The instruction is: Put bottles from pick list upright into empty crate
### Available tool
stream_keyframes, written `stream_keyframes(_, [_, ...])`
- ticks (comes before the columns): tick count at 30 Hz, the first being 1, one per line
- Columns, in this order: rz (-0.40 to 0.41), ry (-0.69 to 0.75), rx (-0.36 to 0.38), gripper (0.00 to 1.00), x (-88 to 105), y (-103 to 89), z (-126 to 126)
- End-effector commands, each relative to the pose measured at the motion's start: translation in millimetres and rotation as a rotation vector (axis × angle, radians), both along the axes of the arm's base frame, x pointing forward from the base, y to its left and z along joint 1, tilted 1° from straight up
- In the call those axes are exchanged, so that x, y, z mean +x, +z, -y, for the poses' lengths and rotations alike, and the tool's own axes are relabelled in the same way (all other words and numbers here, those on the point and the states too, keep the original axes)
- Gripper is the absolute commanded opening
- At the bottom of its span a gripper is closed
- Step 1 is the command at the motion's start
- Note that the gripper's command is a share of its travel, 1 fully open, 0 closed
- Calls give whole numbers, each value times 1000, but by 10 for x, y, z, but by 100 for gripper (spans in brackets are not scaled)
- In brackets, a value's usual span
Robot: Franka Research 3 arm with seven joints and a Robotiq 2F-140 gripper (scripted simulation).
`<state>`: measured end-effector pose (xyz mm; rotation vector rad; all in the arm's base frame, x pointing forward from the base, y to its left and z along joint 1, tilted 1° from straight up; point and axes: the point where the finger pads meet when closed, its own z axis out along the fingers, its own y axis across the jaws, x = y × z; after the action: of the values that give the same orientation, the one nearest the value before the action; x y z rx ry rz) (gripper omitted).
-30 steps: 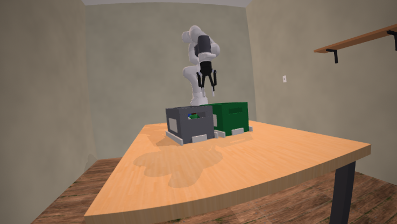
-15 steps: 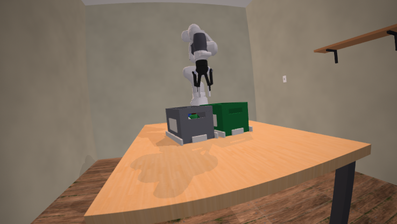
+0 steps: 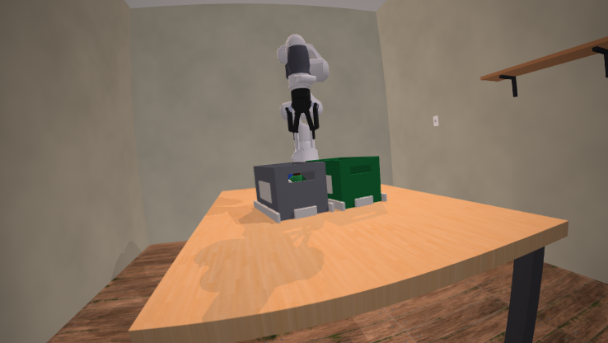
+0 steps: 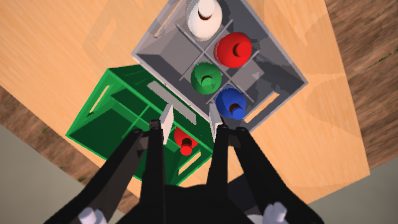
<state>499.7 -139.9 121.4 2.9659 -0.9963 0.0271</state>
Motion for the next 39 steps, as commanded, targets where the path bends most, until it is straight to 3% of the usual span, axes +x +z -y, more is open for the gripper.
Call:
stream_keyframes(1, [-12, 36, 7, 38, 84, -13, 127])
stream_keyframes(3, [-12, 36, 7, 38, 84, -13, 127])
stream_keyframes(33, [-12, 36, 7, 38, 1062, -3, 1128])
stream_keyframes(39, [-12, 36, 7, 38, 1065, -3, 1130])
